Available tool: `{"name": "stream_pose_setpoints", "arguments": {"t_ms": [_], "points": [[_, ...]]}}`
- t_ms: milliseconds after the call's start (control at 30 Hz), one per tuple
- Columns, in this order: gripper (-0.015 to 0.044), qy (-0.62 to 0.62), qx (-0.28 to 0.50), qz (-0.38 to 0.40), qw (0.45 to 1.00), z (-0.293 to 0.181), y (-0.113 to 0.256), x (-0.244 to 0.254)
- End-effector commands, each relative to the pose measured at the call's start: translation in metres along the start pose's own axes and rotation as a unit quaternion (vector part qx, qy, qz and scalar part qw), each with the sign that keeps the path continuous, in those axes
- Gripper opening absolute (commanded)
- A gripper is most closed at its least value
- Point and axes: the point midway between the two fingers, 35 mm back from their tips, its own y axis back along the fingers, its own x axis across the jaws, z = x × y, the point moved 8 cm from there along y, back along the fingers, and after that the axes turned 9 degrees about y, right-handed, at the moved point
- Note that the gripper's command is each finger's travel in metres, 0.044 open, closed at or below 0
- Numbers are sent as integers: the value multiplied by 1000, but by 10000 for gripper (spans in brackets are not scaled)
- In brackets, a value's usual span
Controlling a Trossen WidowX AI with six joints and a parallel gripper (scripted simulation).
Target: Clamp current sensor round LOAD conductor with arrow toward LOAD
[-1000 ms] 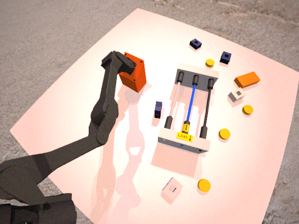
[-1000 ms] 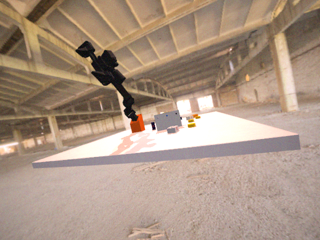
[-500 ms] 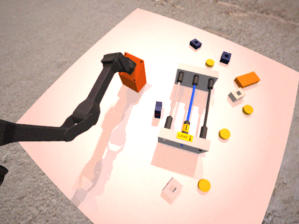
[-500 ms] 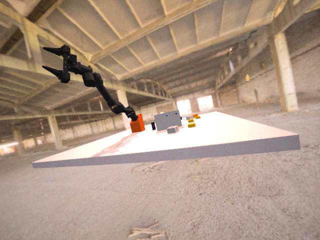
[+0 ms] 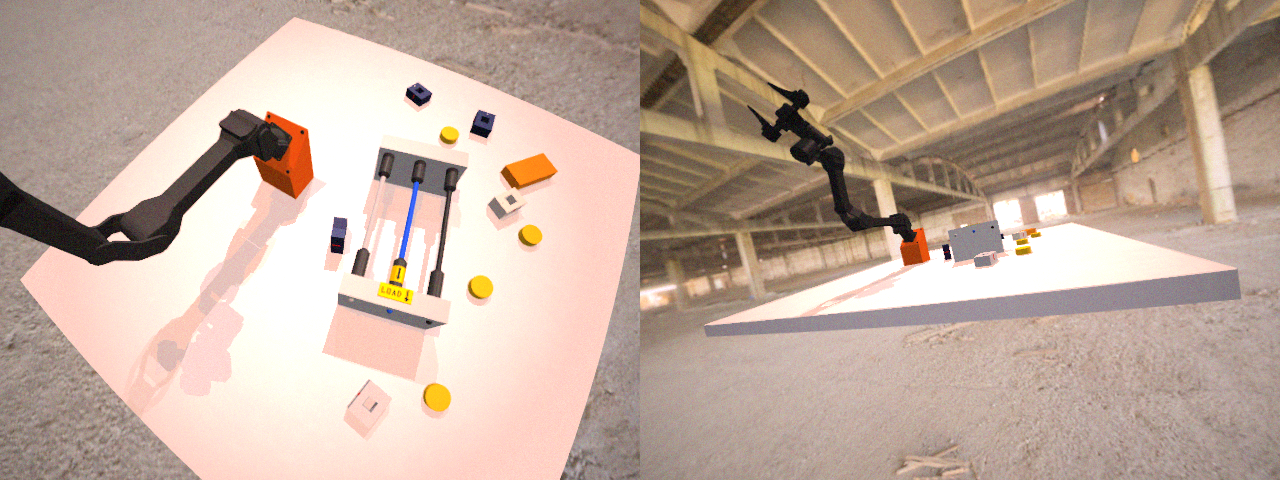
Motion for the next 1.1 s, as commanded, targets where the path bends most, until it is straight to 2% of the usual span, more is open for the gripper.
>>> {"name": "stream_pose_setpoints", "arguments": {"t_ms": [0, 300, 633, 767, 1067], "points": [[440, 34, 29, -51, 998, -22, 7, -20], [440, 193, 117, -187, 956, -61, 43, -75], [440, 375, 195, -366, 829, -59, 118, -141], [440, 416, 211, -409, 785, -51, 140, -154], [440, 540, 279, -542, 581, -7, 232, -175]]}}
